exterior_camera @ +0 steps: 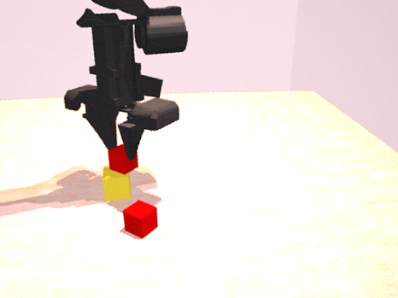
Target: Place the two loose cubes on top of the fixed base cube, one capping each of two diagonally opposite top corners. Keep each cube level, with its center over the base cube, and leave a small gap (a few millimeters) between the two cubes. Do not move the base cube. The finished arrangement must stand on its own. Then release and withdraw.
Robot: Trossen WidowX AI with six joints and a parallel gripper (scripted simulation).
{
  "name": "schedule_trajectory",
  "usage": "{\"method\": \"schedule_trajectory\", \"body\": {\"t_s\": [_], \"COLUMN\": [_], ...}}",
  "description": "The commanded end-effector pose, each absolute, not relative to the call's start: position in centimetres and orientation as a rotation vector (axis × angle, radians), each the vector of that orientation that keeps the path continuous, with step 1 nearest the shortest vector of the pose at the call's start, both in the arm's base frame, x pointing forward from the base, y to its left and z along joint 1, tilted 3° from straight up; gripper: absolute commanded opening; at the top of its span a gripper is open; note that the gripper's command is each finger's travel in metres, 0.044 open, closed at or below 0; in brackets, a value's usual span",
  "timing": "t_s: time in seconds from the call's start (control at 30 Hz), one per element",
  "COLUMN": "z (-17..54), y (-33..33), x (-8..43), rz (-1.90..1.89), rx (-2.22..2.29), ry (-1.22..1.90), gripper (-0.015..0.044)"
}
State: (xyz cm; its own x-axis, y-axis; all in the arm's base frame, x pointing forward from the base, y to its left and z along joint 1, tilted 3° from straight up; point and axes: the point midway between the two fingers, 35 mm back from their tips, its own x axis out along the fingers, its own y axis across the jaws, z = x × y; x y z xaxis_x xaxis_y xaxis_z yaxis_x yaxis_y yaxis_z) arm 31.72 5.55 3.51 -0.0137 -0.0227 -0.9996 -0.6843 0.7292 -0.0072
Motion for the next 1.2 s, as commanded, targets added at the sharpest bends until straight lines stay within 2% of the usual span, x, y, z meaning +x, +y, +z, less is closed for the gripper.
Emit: {"method": "schedule_trajectory", "body": {"t_s": [0.0,1.17], "z": [3.5,6.5], "y": [5.6,5.6], "x": [31.7,31.8], "rz": [0.578,0.578], "rx": [-0.6,-0.604], "ry": [1.509,1.51], "gripper": [0.0205,0.0205]}}
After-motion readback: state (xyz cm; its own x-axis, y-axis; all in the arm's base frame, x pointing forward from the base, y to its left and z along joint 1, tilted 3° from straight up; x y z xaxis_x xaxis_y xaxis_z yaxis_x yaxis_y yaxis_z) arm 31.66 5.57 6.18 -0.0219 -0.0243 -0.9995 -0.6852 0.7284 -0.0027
